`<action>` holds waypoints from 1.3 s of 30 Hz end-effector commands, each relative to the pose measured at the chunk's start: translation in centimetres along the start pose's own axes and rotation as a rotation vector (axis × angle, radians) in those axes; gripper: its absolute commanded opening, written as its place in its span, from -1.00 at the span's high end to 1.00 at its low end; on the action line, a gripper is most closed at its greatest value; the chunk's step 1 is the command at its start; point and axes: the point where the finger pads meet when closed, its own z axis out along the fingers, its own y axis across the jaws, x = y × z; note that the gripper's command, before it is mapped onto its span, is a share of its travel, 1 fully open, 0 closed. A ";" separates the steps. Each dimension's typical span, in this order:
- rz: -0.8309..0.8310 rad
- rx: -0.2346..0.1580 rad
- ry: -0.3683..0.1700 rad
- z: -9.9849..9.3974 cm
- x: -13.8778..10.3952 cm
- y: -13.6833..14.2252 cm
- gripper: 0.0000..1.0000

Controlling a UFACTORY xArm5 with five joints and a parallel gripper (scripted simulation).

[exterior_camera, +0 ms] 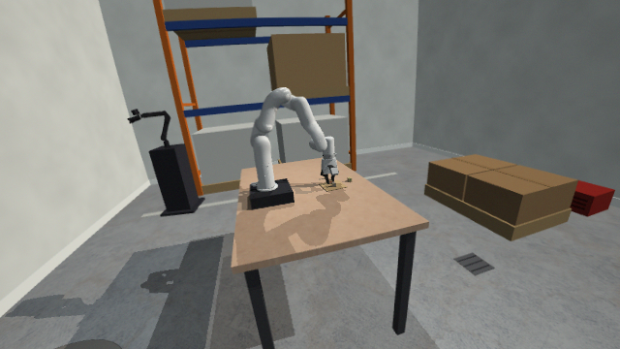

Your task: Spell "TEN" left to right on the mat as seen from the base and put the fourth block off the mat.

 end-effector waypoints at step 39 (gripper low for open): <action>0.000 0.003 0.000 -1.5 0.0 -0.1 0.16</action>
